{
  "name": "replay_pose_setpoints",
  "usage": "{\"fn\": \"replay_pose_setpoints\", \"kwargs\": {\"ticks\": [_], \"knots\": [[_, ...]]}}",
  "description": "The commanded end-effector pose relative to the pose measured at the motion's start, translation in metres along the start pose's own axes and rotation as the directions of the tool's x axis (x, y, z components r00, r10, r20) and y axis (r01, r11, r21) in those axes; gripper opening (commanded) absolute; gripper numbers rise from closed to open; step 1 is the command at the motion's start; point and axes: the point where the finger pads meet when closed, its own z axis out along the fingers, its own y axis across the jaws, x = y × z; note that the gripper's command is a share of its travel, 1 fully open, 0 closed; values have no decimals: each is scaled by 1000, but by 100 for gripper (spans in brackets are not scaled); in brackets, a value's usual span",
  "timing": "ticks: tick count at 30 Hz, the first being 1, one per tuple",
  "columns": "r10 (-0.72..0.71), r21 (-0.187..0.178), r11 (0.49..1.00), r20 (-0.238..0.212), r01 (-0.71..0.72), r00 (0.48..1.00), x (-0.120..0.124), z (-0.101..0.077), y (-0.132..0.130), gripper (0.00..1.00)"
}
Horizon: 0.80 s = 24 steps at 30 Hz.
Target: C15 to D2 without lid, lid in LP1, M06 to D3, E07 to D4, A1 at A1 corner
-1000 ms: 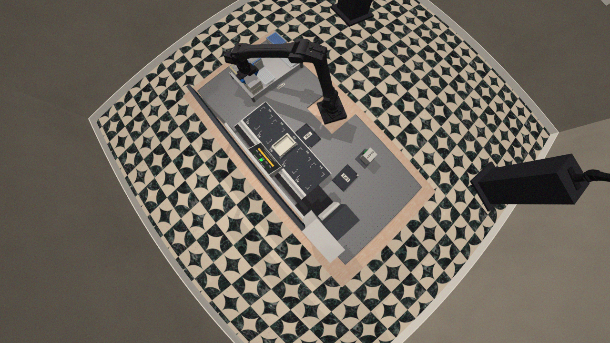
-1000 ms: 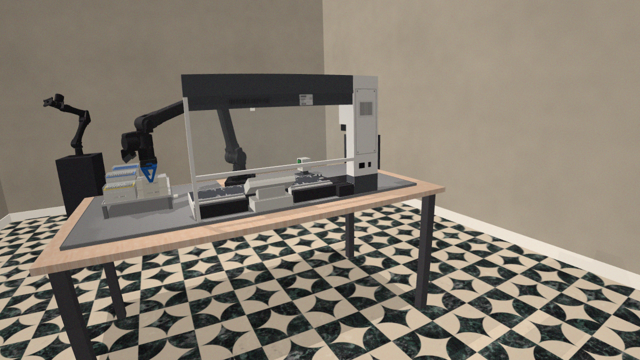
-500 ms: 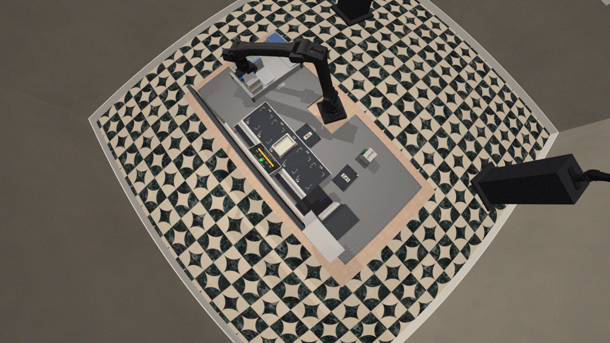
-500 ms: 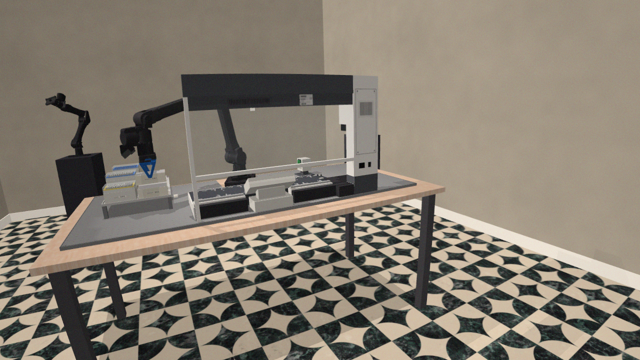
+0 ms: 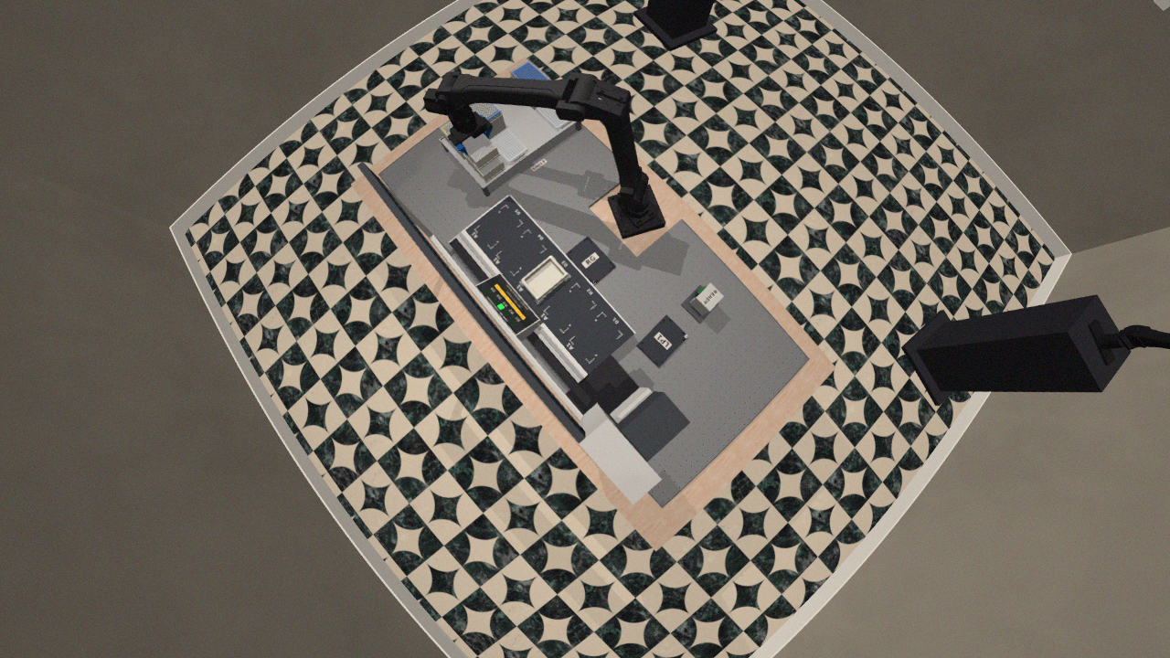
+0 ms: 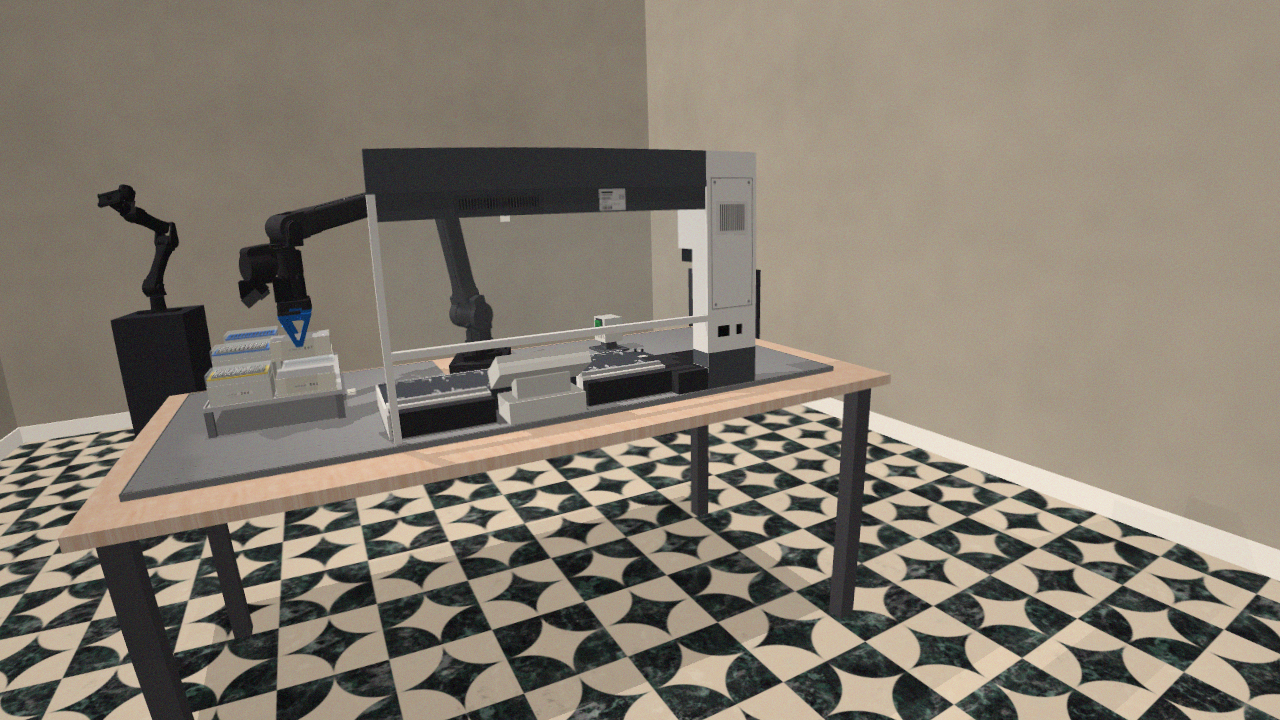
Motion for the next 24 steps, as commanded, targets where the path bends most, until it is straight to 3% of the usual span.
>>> {"fn": "replay_pose_setpoints", "kwargs": {"ticks": [1,24], "knots": [[-10,-51,999,89,14,996,-12,-55,8,0],[1,-51,999,91,4,996,-11,-91,1,0]]}}
